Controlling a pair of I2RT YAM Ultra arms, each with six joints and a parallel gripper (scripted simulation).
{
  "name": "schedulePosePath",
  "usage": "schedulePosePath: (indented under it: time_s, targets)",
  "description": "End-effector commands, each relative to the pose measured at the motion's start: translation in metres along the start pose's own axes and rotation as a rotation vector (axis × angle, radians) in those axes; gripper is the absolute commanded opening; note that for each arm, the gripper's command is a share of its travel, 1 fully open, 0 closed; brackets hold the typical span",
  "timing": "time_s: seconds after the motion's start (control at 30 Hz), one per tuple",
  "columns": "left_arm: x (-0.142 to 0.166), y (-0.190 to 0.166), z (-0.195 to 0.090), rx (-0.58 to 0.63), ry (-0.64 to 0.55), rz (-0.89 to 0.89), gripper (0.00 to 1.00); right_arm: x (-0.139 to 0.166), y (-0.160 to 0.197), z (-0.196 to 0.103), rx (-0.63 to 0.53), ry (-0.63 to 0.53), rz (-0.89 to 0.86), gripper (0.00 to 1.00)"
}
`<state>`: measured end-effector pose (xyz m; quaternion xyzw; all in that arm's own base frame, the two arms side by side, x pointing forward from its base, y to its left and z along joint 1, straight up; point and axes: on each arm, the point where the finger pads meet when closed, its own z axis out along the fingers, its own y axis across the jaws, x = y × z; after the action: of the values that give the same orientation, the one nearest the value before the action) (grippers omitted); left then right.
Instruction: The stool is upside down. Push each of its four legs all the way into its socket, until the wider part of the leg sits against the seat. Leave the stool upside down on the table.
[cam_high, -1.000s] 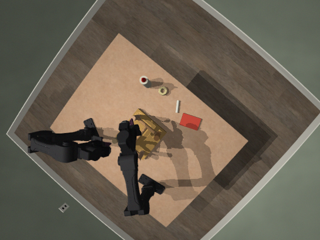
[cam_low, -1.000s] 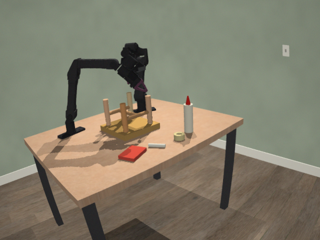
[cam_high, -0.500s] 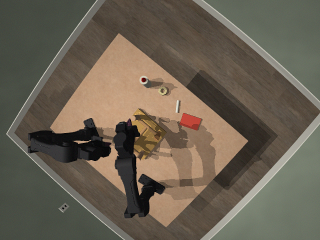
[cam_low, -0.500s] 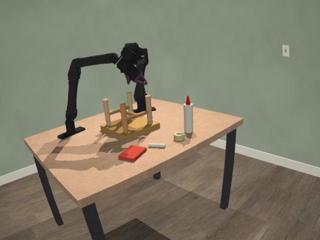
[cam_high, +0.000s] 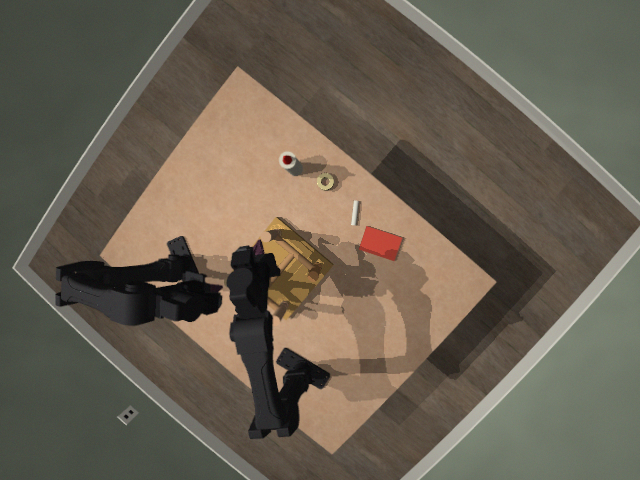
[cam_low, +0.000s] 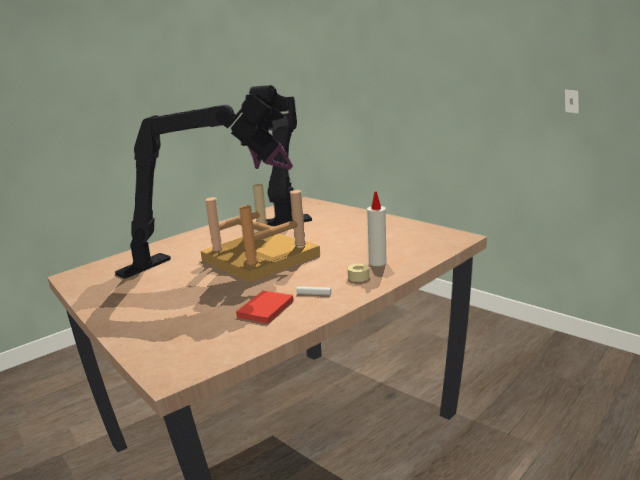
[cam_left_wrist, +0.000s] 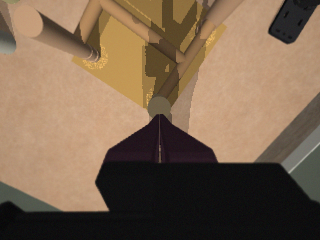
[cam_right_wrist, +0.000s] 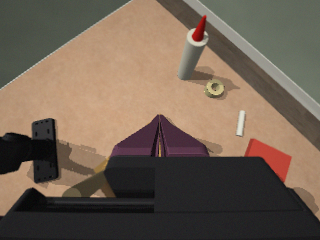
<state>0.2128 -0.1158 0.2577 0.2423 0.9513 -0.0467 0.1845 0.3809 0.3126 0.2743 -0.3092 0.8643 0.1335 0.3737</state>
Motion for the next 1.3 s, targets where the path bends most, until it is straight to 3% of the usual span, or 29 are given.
schedulePosePath:
  time_s: [0.0,0.33,0.6,0.87,0.97,1.1,1.17,1.27]
  targets:
    - [0.001,-0.003,-0.008,0.008,-0.022,0.011,0.0,-0.011,0.005,-0.037,-0.014,-0.068,-0.009,0.0]
    - [0.001,-0.003,-0.008,0.008,-0.022,0.011,0.0,-0.005,0.002,-0.065,-0.006,-0.095,-0.006,0.0]
    - [0.001,-0.003,-0.008,0.008,-0.022,0.011,0.0,-0.018,0.005,-0.105,-0.014,-0.198,-0.01,0.0]
    - [0.001,-0.003,-0.008,0.008,-0.022,0.011,0.0,-0.009,0.005,-0.137,-0.014,-0.234,-0.009,0.0]
    - [0.001,-0.003,-0.008,0.008,-0.022,0.011,0.0,-0.009,0.005,-0.167,-0.013,-0.298,-0.009,0.0]
    - [0.001,-0.003,-0.008,0.008,-0.022,0.011,0.0,0.005,0.004,-0.208,-0.013,-0.365,-0.009,0.0]
    - [0.001,-0.003,-0.008,0.008,-0.022,0.011,0.0,0.05,0.023,-0.185,-0.071,-0.192,-0.044,0.0]
    - [0.001,-0.003,-0.008,0.008,-0.022,0.011,0.0,0.073,0.029,-0.219,-0.073,-0.186,-0.06,0.0]
